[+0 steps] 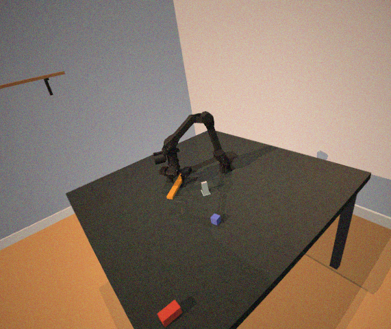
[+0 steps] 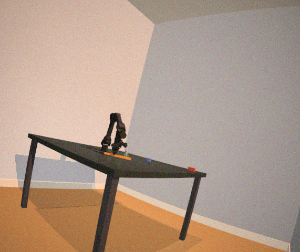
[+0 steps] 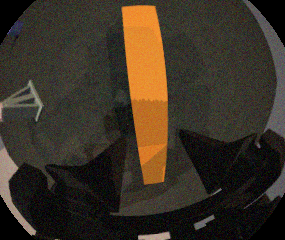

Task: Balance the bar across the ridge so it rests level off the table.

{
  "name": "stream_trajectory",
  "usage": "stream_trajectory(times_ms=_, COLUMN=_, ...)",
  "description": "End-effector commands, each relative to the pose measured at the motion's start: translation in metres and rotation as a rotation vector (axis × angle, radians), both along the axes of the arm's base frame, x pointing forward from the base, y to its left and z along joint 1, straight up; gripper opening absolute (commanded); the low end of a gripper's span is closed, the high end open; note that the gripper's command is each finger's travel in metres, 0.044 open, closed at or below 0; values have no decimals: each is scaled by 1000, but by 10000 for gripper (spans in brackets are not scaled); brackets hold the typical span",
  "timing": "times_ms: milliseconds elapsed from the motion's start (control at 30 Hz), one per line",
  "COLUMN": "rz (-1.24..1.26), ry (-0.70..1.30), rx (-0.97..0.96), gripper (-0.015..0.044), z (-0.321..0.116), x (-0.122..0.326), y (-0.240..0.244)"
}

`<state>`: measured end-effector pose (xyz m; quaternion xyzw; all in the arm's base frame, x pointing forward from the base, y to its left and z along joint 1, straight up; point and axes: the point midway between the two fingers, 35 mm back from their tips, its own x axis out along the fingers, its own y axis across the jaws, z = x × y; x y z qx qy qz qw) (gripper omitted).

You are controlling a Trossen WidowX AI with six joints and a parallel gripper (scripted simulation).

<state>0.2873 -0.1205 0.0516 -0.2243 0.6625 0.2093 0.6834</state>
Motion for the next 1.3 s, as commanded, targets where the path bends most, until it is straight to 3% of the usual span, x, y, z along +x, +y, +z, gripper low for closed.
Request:
stream_trajectory(times_ms=0, rz=6, ry=10, rx=1, gripper=315, z=-4, x=-2, y=1)
stream_trajectory(times_ms=367, rz=6, ry=10, rx=1, gripper=315, z=-4, x=-2, y=1)
stream_trajectory(times_ms=567, rz=0, ry=5, rx=2, gripper=157, z=-2, x=-1, y=0)
stream_trajectory(times_ms=833, rz=0, ry=5, rx=2, gripper=104, z=-2, x=-1, y=0)
stream_trajectory(times_ms=967, rz=0, ry=5, rx=2, gripper=0, z=4, x=0, y=0)
stream_trajectory(times_ms=1267, rz=1, ry=6, rx=1, gripper=0, z=26, x=2, y=-1)
